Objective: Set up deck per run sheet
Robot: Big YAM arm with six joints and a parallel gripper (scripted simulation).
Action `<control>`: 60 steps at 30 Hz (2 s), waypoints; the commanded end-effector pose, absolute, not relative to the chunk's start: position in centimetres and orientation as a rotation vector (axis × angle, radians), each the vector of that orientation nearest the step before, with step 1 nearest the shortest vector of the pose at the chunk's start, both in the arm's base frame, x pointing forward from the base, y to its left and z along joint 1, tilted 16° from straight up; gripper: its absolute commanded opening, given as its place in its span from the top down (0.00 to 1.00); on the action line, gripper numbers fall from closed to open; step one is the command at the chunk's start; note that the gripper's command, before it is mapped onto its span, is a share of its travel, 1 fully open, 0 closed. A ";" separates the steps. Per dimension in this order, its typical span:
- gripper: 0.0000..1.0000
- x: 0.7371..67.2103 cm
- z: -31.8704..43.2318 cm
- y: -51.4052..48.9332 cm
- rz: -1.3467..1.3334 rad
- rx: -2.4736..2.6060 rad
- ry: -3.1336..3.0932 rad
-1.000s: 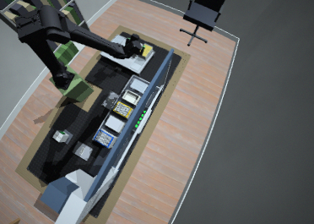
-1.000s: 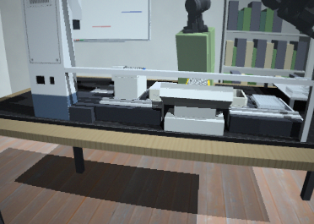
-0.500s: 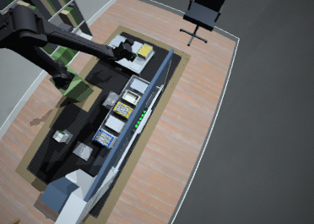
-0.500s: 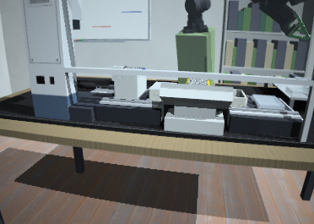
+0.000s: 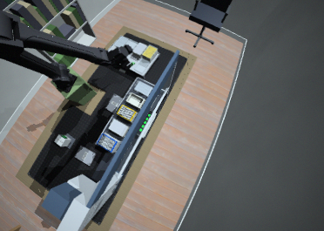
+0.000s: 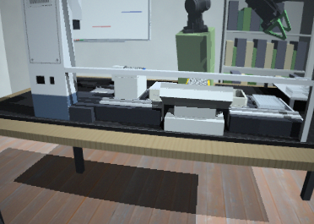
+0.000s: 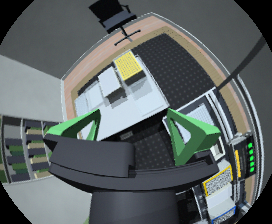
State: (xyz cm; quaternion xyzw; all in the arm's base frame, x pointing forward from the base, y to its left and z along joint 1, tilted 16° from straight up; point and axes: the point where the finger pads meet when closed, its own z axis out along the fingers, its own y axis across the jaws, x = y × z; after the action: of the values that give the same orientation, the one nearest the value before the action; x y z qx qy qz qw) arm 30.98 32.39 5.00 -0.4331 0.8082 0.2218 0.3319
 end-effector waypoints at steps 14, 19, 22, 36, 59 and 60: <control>0.00 29.7 6.2 25.7 0.465 -0.844 2.334; 0.00 29.4 6.3 24.2 0.432 -0.788 2.379; 0.00 29.0 6.3 22.8 0.399 -0.731 2.422; 0.00 27.6 6.5 16.9 0.260 -0.492 2.579; 0.00 26.8 8.9 7.3 0.016 -0.031 2.740; 0.00 26.7 8.9 6.8 0.002 -0.009 2.748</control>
State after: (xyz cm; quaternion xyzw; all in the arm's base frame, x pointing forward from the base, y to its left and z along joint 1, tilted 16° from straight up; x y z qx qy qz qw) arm 24.72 7.17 6.00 -0.0339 0.9849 -0.0036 0.1696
